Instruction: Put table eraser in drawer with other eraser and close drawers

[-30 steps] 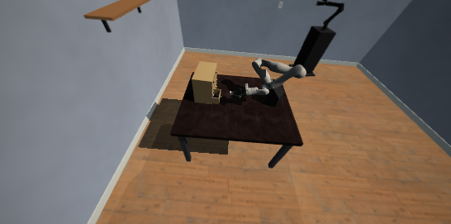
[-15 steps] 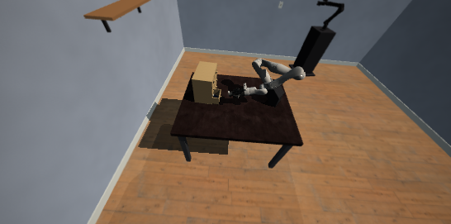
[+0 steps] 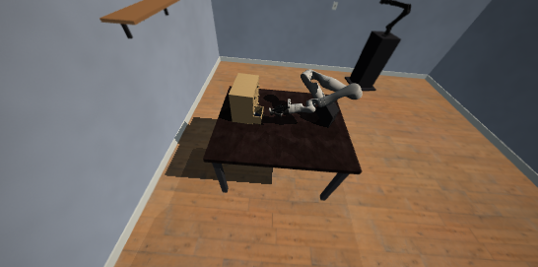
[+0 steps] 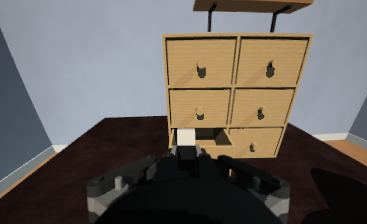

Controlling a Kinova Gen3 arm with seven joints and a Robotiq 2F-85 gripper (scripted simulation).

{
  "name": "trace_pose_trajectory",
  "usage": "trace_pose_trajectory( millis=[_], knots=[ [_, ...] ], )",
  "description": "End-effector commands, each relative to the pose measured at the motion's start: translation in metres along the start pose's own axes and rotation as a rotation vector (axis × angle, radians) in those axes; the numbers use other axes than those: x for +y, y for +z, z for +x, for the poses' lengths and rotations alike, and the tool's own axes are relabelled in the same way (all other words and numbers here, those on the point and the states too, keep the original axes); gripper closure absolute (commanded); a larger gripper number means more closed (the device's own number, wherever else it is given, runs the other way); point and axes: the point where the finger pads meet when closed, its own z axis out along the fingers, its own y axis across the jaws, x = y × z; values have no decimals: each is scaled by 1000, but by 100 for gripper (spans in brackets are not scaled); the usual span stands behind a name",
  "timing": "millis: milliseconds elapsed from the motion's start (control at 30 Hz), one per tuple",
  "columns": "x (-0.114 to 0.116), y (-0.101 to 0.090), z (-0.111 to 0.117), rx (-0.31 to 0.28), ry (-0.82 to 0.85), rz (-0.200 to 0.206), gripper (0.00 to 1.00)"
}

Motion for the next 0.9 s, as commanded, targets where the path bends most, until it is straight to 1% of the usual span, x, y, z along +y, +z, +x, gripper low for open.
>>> trace_pose_trajectory(
  millis=[0,500,867],
  knots=[
    [3,5,1,4,-5,-5,81],
    [3,23,8,4,-5,-5,81],
    [3,47,17,4,-5,-5,81]
  ],
)
